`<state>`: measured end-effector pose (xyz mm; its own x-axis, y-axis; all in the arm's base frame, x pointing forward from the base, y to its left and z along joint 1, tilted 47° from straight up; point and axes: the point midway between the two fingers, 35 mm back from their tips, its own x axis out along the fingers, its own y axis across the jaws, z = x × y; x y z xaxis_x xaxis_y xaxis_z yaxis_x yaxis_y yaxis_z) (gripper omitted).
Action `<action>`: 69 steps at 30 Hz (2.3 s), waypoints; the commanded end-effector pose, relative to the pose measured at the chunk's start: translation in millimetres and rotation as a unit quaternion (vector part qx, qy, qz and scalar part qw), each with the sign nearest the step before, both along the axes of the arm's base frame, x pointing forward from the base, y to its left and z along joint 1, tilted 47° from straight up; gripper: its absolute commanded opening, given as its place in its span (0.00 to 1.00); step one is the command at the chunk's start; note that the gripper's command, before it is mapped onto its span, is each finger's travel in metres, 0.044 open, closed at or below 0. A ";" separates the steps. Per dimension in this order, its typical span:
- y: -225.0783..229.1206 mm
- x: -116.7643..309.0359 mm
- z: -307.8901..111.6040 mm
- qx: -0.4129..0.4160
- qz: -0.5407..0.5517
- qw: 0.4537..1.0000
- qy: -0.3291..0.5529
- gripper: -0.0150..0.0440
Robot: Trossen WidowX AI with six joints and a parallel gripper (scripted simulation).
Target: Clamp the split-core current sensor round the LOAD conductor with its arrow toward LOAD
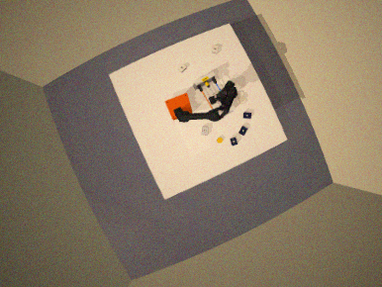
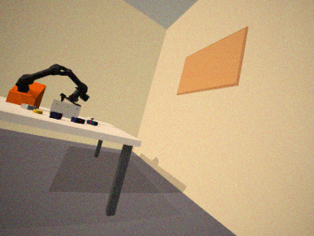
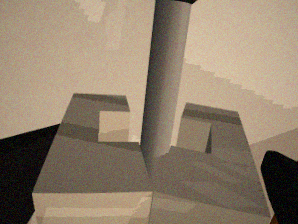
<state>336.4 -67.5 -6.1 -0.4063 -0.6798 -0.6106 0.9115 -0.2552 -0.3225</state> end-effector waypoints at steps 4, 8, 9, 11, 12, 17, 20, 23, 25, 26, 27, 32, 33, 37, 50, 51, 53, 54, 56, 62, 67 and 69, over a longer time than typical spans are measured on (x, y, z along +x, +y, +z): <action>-2.3 -4.9 -1.6 0.001 -0.008 1.000 0.010 1.00; -2.3 -4.9 -1.6 0.001 -0.008 1.000 0.010 1.00; -2.3 -4.9 -1.6 0.001 -0.008 1.000 0.010 1.00; -2.3 -4.9 -1.6 0.001 -0.008 1.000 0.010 1.00; -2.3 -4.9 -1.6 0.001 -0.008 1.000 0.010 1.00; -2.3 -4.9 -1.6 0.001 -0.008 1.000 0.010 1.00; -2.3 -4.9 -1.6 0.001 -0.008 1.000 0.010 1.00; -2.3 -4.9 -1.6 0.001 -0.008 1.000 0.010 1.00; -2.3 -4.9 -1.6 0.001 -0.008 1.000 0.010 1.00; -2.3 -4.9 -1.6 0.001 -0.008 1.000 0.010 1.00; -2.3 -4.9 -1.6 0.001 -0.008 1.000 0.010 1.00; -2.3 -4.9 -1.6 0.001 -0.008 1.000 0.010 1.00; -2.3 -4.9 -1.6 0.001 -0.008 1.000 0.010 1.00; -2.3 -4.9 -1.6 0.001 -0.008 1.000 0.010 1.00; -2.3 -4.9 -1.6 0.001 -0.008 1.000 0.010 1.00; -2.3 -4.9 -1.6 0.001 -0.008 1.000 0.010 1.00; -2.3 -4.9 -1.6 0.001 -0.008 1.000 0.010 1.00; -2.3 -4.9 -1.6 0.001 -0.008 1.000 0.010 1.00; 0.0 0.0 0.0 0.000 0.000 1.000 0.000 0.98; 0.0 0.0 0.0 0.000 0.000 1.000 0.000 0.91; 0.0 0.0 0.0 0.000 0.000 1.000 0.000 0.85; 0.0 0.0 0.0 0.000 0.000 1.000 0.000 0.83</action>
